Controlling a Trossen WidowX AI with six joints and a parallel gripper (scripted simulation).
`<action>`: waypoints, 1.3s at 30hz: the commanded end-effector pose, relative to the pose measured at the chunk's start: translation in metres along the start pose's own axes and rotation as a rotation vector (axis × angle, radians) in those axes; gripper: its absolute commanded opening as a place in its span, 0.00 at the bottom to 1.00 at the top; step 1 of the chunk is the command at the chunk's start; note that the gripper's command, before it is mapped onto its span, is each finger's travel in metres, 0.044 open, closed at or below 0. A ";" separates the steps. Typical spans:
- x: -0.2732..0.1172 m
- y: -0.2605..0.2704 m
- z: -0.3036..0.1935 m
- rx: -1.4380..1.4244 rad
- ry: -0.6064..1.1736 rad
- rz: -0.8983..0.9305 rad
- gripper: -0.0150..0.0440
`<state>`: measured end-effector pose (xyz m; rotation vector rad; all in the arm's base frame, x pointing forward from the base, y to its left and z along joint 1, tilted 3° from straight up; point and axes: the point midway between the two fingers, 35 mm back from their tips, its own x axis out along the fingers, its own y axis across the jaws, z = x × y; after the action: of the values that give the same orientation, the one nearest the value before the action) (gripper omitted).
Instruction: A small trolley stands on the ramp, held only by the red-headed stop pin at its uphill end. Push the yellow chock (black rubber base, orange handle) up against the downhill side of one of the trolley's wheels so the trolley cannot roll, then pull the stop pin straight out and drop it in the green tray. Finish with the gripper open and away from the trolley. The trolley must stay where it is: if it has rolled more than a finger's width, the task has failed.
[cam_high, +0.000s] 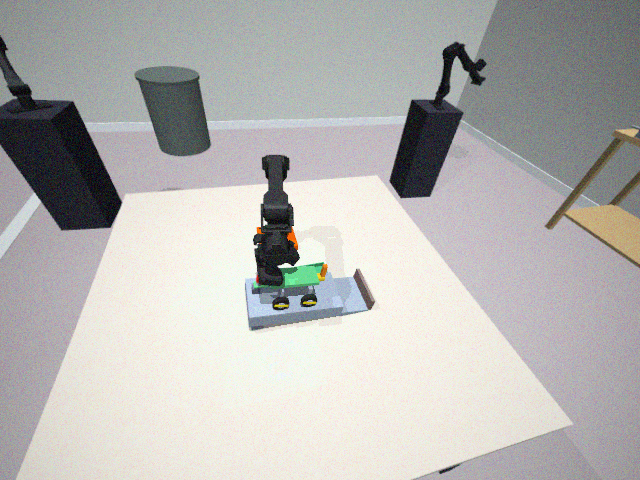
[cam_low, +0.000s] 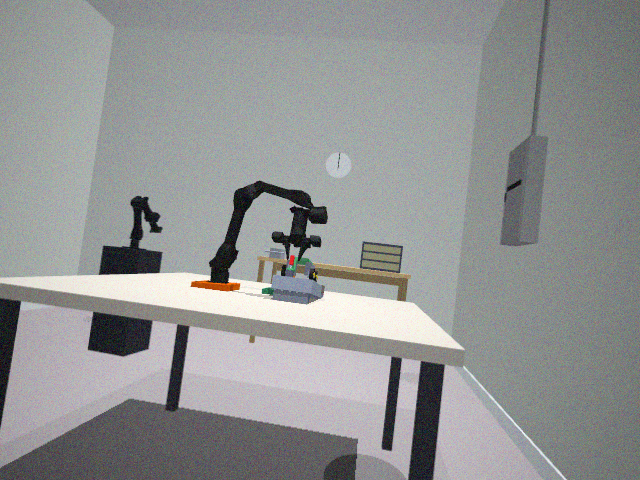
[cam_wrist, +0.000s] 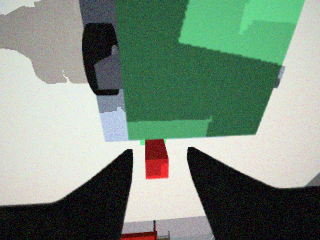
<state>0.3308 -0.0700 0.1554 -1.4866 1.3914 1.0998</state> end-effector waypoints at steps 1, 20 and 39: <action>0.007 0.001 0.000 -0.007 0.005 0.008 0.58; 0.021 0.002 0.000 -0.001 0.000 0.004 0.39; 0.014 0.003 -0.001 -0.007 0.006 0.008 0.25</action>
<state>0.3275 -0.0763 0.1371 -1.4860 1.4021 1.1108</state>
